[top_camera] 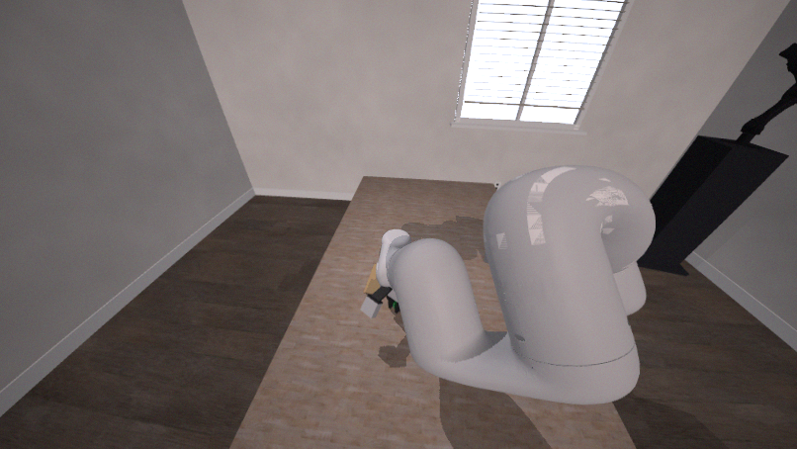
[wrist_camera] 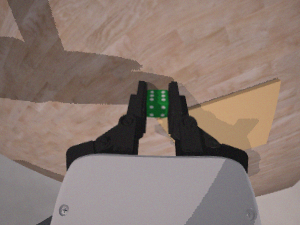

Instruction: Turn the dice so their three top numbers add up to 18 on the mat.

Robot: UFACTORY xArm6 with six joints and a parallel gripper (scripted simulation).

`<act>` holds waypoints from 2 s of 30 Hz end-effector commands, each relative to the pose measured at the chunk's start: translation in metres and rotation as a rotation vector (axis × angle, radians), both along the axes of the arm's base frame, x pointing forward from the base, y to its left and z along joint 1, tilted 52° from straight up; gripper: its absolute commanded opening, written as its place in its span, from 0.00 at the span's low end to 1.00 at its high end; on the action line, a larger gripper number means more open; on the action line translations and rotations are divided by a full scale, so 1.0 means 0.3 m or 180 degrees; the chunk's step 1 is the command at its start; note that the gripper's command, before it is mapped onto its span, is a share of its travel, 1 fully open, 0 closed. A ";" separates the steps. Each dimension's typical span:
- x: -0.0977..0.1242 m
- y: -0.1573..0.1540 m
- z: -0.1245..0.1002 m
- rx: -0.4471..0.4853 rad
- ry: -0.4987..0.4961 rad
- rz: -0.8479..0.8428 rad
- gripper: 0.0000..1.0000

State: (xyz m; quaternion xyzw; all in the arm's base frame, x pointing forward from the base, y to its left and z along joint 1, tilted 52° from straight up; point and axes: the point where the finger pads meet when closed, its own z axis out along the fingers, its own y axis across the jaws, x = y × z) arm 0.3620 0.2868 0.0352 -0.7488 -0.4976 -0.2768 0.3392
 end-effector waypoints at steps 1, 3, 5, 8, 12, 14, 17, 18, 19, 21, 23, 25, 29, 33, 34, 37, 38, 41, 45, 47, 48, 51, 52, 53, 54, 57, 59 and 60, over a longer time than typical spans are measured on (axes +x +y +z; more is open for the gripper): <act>0.000 -0.029 0.023 0.0000 -0.0006 -0.0005 0.15; -0.003 -0.058 0.047 0.0000 -0.0006 -0.0005 0.15; -0.006 -0.095 0.076 0.0000 -0.0006 -0.0005 0.15; -0.012 -0.155 0.123 0.0000 -0.0006 -0.0005 0.15; -0.016 -0.192 0.152 0.0000 -0.0006 -0.0005 0.15; -0.019 -0.222 0.176 0.0000 -0.0006 -0.0005 0.15; -0.022 -0.251 0.199 0.0000 -0.0006 -0.0005 0.15; -0.023 -0.256 0.202 0.0000 -0.0006 -0.0005 0.15; -0.023 -0.259 0.204 0.0000 -0.0006 -0.0005 0.15; -0.023 -0.260 0.205 0.0000 -0.0006 -0.0005 0.15; -0.023 -0.260 0.205 0.0000 -0.0006 -0.0005 0.15; -0.023 -0.260 0.205 0.0000 -0.0006 -0.0005 0.15; -0.023 -0.260 0.205 0.0000 -0.0006 -0.0005 0.15; -0.011 -0.252 0.212 0.0014 0.0137 -0.0117 0.15; -0.001 -0.246 0.217 0.0024 0.0245 -0.0202 0.15; 0.024 -0.230 0.232 0.0053 0.0540 -0.0434 0.15; 0.029 -0.226 0.235 0.0060 0.0607 -0.0487 0.15; 0.048 -0.213 0.246 0.0082 0.0826 -0.0660 0.15; 0.065 -0.200 0.257 0.0103 0.1036 -0.0826 0.15; 0.067 -0.199 0.258 0.0106 0.1062 -0.0846 0.15; 0.080 -0.189 0.266 0.0122 0.1220 -0.0971 0.15; 0.099 -0.174 0.278 0.0147 0.1459 -0.1159 0.15; 0.099 -0.174 0.279 0.0148 0.1464 -0.1163 0.15; 0.105 -0.169 0.283 0.0156 0.1540 -0.1223 0.15; 0.109 -0.166 0.285 0.0161 0.1585 -0.1259 0.15; 0.111 -0.165 0.286 0.0164 0.1607 -0.1276 0.15; 0.110 -0.165 0.286 0.0176 0.1601 -0.1281 0.15; 0.110 -0.164 0.286 0.0193 0.1593 -0.1289 0.15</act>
